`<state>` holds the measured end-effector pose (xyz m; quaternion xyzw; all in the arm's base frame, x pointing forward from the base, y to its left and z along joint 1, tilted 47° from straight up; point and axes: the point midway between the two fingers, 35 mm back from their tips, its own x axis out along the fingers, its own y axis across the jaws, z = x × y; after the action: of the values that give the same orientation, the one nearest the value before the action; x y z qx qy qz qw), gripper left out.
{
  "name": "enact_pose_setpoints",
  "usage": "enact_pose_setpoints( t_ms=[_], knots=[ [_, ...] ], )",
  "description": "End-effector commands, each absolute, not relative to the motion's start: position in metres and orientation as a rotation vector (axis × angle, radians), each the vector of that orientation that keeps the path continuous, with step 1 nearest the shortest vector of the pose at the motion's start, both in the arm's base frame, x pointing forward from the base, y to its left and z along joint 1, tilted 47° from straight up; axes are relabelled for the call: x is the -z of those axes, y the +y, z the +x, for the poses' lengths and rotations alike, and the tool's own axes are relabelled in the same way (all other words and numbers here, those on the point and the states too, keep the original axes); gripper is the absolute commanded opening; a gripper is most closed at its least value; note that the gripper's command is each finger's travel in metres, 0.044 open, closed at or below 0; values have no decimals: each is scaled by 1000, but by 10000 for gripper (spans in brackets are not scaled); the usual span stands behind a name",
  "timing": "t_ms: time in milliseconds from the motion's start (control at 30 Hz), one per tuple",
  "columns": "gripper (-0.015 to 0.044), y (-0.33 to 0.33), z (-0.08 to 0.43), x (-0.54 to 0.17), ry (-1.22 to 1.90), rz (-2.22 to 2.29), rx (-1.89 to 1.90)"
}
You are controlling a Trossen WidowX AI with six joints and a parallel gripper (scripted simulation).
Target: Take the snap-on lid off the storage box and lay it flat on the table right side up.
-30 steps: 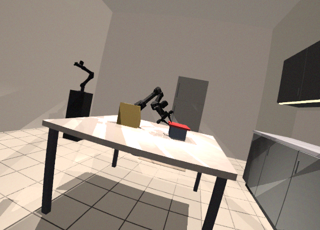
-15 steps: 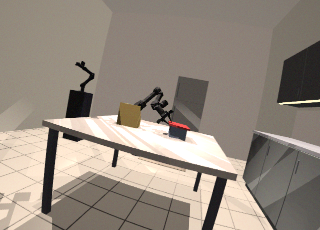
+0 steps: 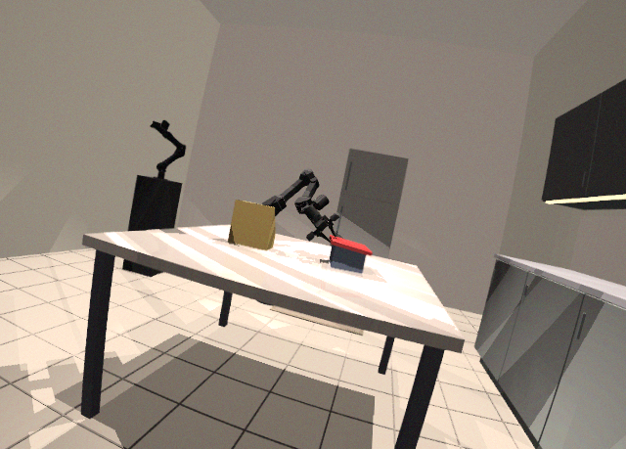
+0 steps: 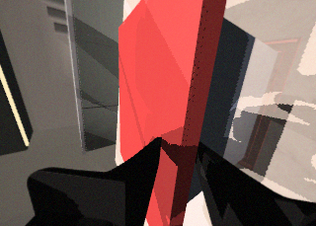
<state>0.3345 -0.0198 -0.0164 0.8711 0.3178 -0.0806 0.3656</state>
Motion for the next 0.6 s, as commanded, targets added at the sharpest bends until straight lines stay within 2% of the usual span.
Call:
enact_pose_setpoints(
  t_ms=[0,567],
  knots=[
    [0,-20,335,16,818,2240,208],
    [0,-20,337,16,818,2240,208]
  ],
)
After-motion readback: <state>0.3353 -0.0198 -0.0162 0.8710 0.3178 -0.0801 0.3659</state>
